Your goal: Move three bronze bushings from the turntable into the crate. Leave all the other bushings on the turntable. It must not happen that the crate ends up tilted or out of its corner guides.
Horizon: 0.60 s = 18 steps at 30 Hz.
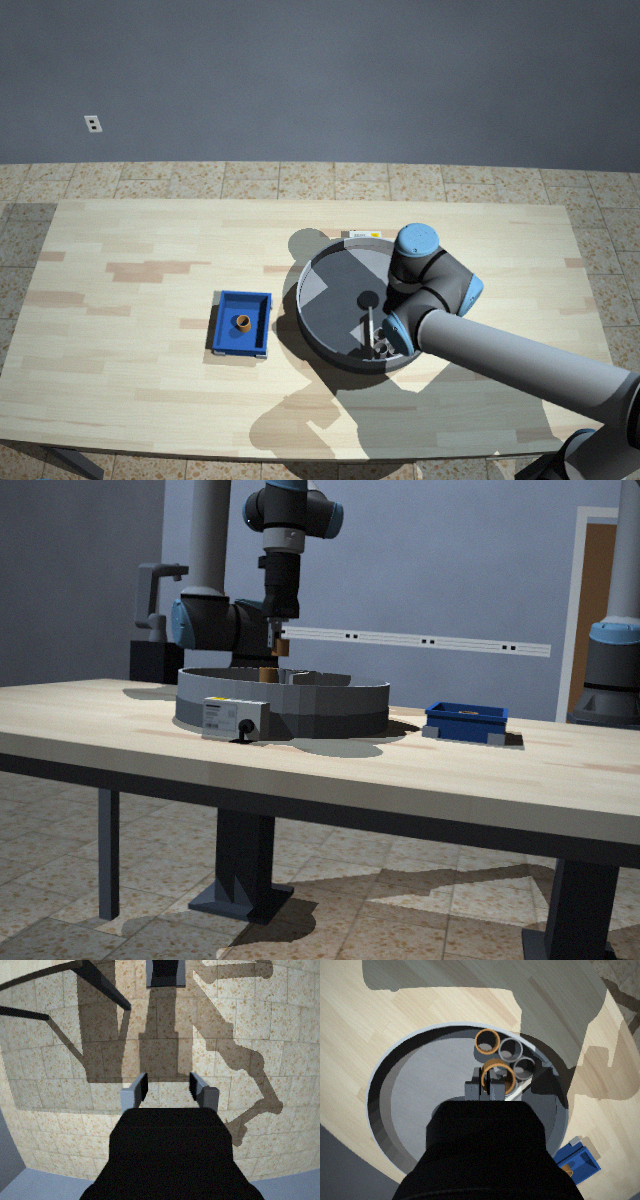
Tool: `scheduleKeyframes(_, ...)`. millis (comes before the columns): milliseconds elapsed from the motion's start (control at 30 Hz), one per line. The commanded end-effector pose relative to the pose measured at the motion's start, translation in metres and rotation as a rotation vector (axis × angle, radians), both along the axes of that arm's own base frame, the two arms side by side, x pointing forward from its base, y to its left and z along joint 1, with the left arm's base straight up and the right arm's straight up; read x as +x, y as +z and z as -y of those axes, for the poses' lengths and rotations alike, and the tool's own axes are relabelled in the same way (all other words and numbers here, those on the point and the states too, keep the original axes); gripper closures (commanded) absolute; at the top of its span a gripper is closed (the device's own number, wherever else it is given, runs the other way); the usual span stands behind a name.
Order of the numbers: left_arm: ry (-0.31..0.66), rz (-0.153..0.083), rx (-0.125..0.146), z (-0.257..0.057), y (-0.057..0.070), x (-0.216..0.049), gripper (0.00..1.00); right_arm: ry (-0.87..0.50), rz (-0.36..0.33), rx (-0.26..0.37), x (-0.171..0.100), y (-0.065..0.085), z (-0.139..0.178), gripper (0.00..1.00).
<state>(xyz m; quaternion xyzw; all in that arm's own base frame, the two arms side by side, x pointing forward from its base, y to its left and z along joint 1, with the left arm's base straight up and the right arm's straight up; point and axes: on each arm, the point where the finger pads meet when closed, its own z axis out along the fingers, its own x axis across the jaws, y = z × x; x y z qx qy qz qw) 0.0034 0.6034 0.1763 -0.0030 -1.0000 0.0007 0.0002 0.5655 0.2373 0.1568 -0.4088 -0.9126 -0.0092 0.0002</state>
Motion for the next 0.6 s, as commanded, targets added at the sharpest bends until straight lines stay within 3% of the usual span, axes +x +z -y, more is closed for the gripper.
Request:
scheduleKeyframes(0, 0.0, 0.0, 0.002, -0.0006, 0.0008, 0.0002, 0.0, 0.0, 0.001, 0.001, 0.0005, 0.0008, -0.0004, 1.0)
scheduleKeyframes(567, 0.0, 0.0, 0.002, -0.0006, 0.0008, 0.0002, 0.0, 0.0, 0.001, 0.001, 0.0006, 0.0008, -0.0018, 1.0)
